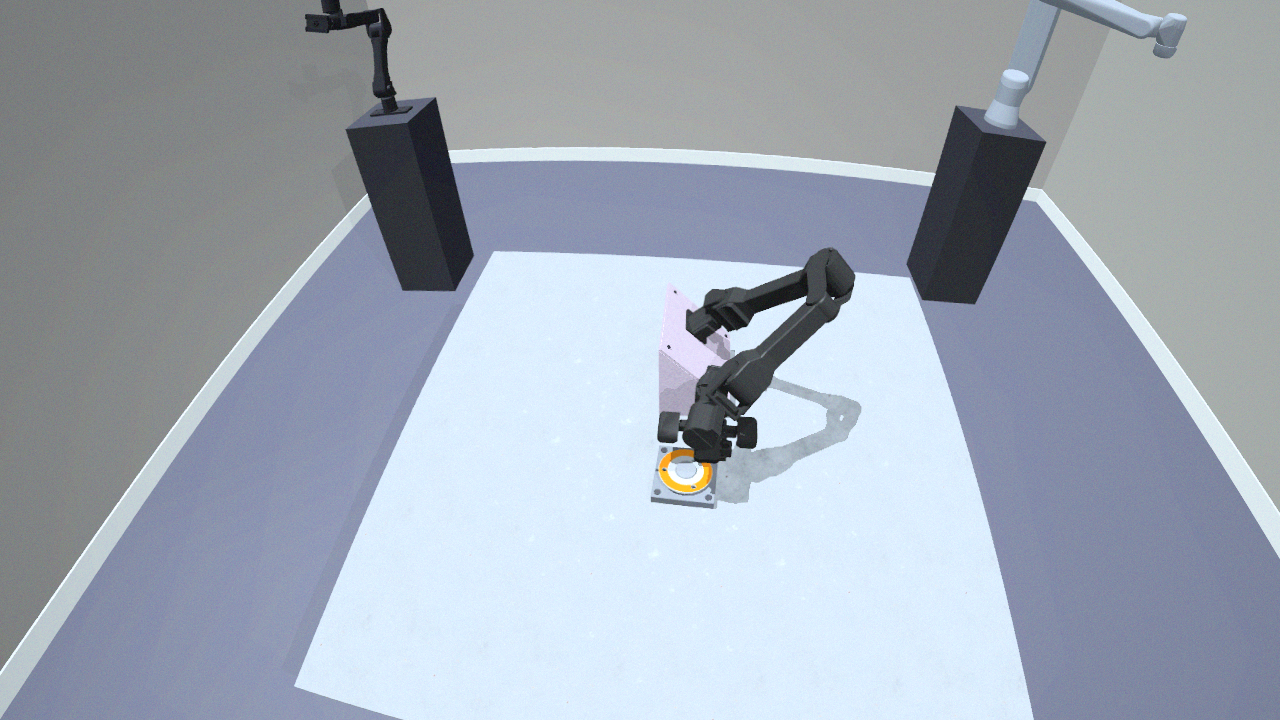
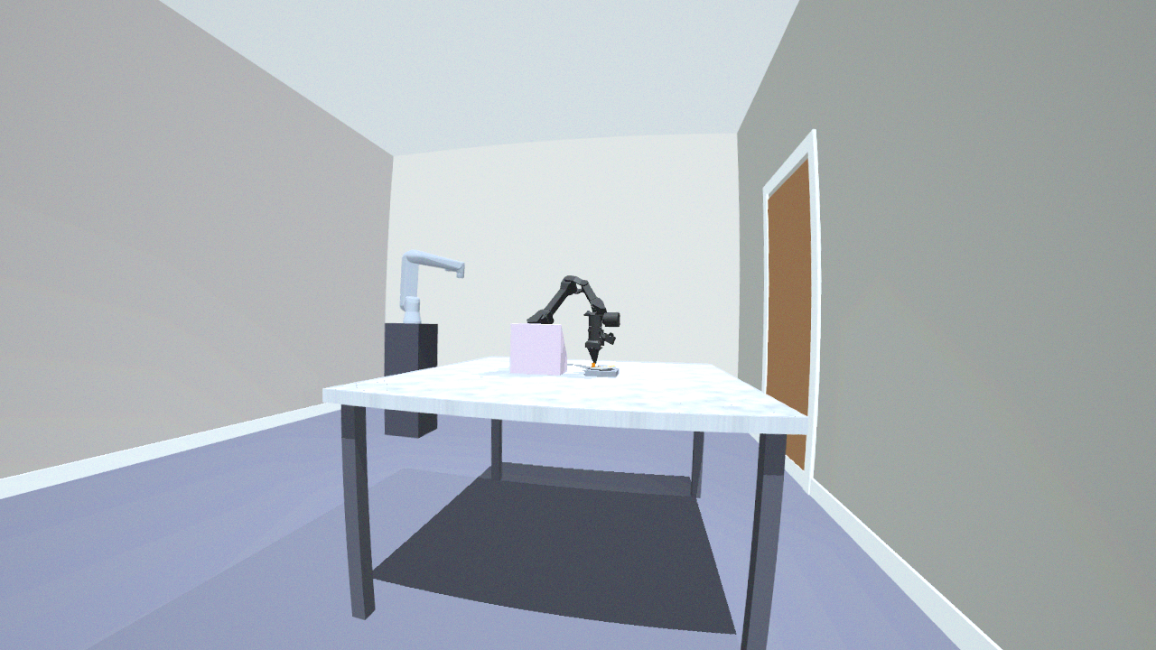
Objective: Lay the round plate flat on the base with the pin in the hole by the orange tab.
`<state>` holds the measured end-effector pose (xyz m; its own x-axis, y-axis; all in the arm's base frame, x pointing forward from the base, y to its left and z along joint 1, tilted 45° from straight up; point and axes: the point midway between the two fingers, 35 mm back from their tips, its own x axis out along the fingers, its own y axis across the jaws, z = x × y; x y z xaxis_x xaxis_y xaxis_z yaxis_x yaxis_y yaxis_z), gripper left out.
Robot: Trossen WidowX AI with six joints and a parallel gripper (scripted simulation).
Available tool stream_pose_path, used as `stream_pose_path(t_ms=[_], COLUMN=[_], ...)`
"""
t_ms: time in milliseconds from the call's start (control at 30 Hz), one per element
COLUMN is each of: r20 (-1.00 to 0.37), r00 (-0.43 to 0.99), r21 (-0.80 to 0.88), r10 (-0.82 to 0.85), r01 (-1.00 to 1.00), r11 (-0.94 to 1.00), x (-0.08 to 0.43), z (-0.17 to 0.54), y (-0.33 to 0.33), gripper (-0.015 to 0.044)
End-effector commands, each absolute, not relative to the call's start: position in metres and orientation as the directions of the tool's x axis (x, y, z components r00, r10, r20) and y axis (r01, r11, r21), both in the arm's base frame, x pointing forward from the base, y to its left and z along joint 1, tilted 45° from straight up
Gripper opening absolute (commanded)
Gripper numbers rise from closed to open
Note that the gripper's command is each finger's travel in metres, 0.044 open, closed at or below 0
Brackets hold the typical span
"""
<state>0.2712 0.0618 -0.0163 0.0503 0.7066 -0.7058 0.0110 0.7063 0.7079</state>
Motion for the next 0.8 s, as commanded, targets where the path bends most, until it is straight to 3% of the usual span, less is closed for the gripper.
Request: stream_pose_path(t_ms=[0,767], r20=[-0.709,-0.71], r00=[0.04,0.039], r21=[0.705,0.704], r10=[0.704,0.703], r01=[0.016,0.017], r11=[0.709,0.71], x=[0.264,0.256], z=[-0.021,-0.037], y=[0.06,0.044], gripper=[0.0,0.0])
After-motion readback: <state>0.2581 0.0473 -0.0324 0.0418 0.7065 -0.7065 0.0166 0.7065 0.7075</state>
